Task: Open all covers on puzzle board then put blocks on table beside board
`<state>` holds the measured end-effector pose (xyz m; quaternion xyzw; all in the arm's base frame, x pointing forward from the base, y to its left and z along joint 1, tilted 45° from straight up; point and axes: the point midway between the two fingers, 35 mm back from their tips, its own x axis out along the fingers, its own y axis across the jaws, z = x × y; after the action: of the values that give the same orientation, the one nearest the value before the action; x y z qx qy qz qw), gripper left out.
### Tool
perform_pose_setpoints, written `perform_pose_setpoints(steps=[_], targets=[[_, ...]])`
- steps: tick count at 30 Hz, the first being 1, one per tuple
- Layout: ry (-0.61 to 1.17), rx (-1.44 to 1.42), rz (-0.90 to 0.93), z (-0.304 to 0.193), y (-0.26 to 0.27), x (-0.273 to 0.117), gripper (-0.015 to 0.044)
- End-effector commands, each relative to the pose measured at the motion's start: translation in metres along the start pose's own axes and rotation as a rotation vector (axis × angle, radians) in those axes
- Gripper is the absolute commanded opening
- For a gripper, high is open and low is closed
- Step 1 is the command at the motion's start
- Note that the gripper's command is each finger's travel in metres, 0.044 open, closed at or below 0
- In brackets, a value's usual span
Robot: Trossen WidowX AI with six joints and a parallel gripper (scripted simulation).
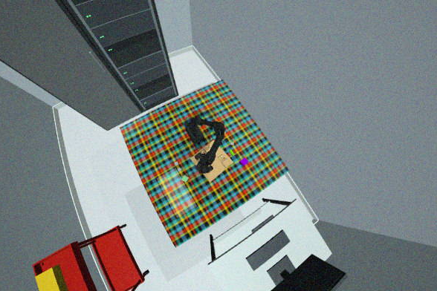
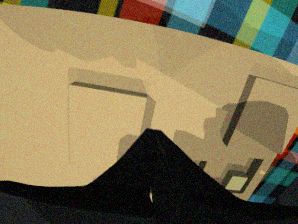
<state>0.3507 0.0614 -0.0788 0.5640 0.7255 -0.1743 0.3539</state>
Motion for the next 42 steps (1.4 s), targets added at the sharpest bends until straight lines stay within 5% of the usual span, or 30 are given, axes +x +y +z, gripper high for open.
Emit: perform_pose_setpoints(steps=[1,42], targets=[[0.005,0.004,-0.002,-0.001,-0.001,0.006,0.0000],[0.008,0.004,-0.002,0.000,0.005,0.037,0.0000]])
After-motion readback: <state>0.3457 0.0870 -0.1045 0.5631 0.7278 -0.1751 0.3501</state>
